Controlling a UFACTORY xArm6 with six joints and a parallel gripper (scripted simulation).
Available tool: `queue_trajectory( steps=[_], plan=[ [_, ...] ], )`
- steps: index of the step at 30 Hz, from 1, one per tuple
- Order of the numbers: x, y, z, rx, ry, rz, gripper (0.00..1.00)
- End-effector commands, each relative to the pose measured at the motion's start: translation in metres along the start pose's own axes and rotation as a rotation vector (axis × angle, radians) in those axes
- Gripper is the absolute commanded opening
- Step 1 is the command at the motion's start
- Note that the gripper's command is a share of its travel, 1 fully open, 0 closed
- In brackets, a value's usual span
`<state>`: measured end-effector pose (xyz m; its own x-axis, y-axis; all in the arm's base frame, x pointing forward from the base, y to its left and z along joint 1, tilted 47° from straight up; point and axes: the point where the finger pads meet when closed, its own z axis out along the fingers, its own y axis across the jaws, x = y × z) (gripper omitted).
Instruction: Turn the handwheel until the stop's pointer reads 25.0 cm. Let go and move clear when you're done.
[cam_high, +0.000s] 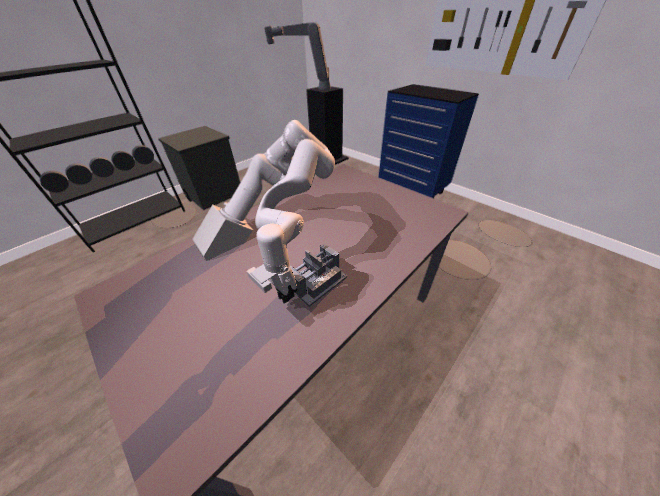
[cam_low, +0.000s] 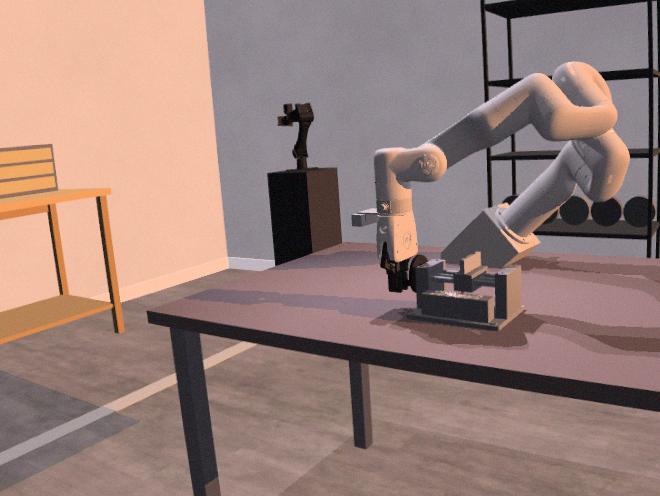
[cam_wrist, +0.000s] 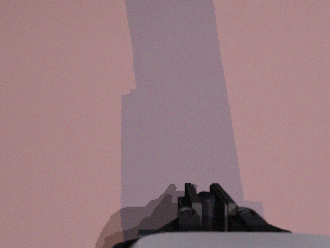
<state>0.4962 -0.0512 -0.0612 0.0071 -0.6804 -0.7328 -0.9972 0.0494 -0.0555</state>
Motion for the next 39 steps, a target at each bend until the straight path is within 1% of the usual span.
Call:
queue_trajectory(
  steps=[1, 8, 15, 27, 39],
  plan=[
    [0.0, -0.004, -0.01, 0.003, 0.0, -0.001, 0.06],
    [0.0, -0.003, -0.028, 0.003, 0.0, -0.001, 0.06],
    [0.0, 0.005, -0.038, 0.003, 0.0, -0.001, 0.06],
    [0.0, 0.015, -0.044, 0.003, 0.0, -0.001, 0.06],
    [0.0, 0.023, -0.045, 0.003, 0.0, -0.001, 0.06]
  ],
)
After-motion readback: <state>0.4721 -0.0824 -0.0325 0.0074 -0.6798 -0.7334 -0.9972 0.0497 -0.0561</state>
